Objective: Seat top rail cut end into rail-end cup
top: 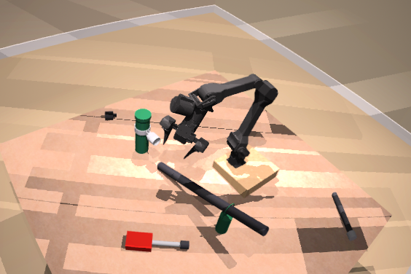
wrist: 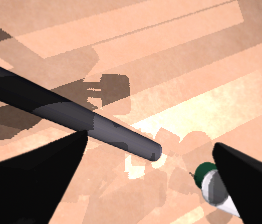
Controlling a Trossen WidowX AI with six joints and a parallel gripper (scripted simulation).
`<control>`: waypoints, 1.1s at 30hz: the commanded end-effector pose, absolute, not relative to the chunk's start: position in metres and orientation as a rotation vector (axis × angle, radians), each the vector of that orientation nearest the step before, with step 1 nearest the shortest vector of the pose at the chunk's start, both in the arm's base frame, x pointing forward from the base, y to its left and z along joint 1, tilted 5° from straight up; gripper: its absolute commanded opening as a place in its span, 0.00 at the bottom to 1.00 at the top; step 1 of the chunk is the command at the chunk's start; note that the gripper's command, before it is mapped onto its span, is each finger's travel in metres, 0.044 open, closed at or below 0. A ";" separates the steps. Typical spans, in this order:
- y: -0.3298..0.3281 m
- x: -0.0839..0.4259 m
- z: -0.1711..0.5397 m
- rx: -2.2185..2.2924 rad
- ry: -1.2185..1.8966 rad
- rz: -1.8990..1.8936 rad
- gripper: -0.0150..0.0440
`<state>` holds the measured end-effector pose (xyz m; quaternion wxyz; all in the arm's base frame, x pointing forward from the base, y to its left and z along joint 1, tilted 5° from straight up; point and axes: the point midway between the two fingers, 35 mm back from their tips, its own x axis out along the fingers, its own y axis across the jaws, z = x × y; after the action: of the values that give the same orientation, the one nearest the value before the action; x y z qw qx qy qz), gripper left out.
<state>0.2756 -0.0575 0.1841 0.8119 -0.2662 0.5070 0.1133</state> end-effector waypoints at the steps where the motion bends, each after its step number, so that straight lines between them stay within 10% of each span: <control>1: -0.021 0.254 0.222 -0.015 1.023 -0.171 1.00; 21: -0.021 0.254 0.222 0.018 1.024 -0.191 1.00; 33: -0.019 0.278 0.160 0.829 1.204 -0.842 1.00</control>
<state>0.2667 -0.0201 0.1889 0.7901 0.2022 0.5344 -0.2221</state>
